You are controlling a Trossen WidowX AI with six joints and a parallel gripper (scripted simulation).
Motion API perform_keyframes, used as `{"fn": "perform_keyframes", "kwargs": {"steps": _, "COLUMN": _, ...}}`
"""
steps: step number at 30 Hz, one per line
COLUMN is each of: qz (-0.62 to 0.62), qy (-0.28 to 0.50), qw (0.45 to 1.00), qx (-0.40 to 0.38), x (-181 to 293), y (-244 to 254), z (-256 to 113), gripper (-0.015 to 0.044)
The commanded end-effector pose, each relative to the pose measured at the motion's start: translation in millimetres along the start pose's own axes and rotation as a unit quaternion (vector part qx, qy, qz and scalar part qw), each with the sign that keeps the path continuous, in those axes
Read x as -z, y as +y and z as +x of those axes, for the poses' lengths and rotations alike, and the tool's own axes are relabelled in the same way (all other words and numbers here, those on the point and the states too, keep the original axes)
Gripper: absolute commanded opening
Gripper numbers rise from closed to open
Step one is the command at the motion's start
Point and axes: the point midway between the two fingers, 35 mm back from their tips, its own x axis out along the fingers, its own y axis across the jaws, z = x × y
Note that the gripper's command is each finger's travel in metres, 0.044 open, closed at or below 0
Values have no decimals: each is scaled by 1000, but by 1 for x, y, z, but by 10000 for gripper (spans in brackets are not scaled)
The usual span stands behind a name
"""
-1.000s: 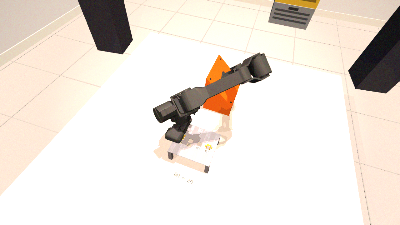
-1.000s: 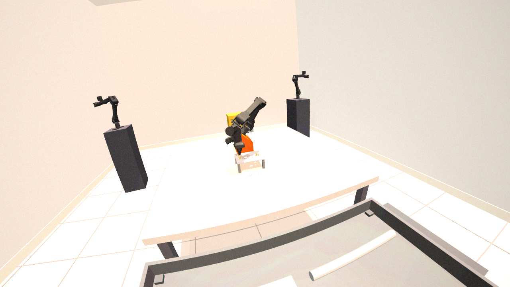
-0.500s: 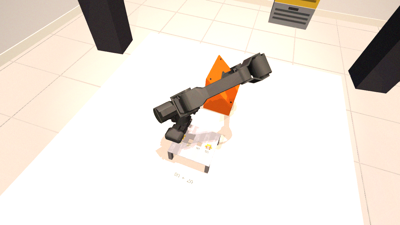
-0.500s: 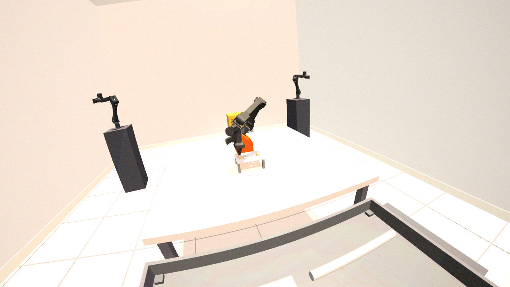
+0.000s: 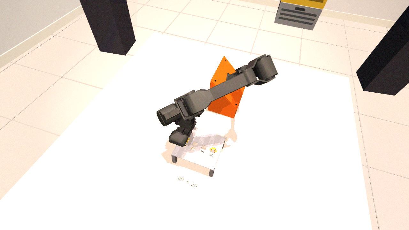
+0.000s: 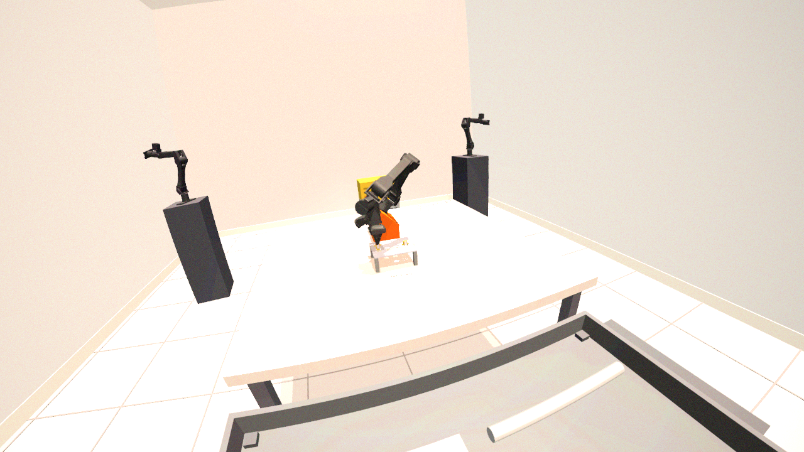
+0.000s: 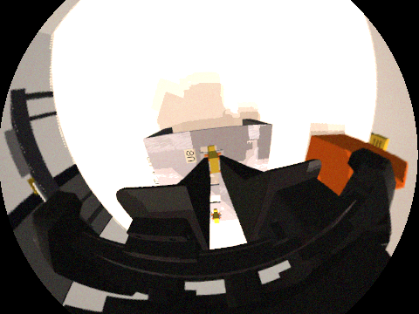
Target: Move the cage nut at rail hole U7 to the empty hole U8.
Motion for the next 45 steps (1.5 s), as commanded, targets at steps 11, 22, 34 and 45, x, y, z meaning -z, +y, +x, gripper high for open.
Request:
{"fn": "perform_keyframes", "kwargs": {"steps": 11, "qz": 2, "qy": 1, "qw": 1000, "qx": 12, "x": 0, "y": 2, "z": 0, "gripper": 26}}
{"fn": "perform_keyframes", "kwargs": {"steps": 22, "qz": 2, "qy": 1, "qw": 1000, "qx": 22, "x": 1, "y": 3, "z": 0, "gripper": 26}}
{"fn": "perform_keyframes", "kwargs": {"steps": 34, "qz": 2, "qy": 1, "qw": 1000, "qx": 24, "x": 1, "y": 3, "z": 0, "gripper": 26}}
{"fn": "perform_keyframes", "kwargs": {"steps": 45, "qz": 2, "qy": 1, "qw": 1000, "qx": 26, "x": 1, "y": 4, "z": 0, "gripper": 26}}
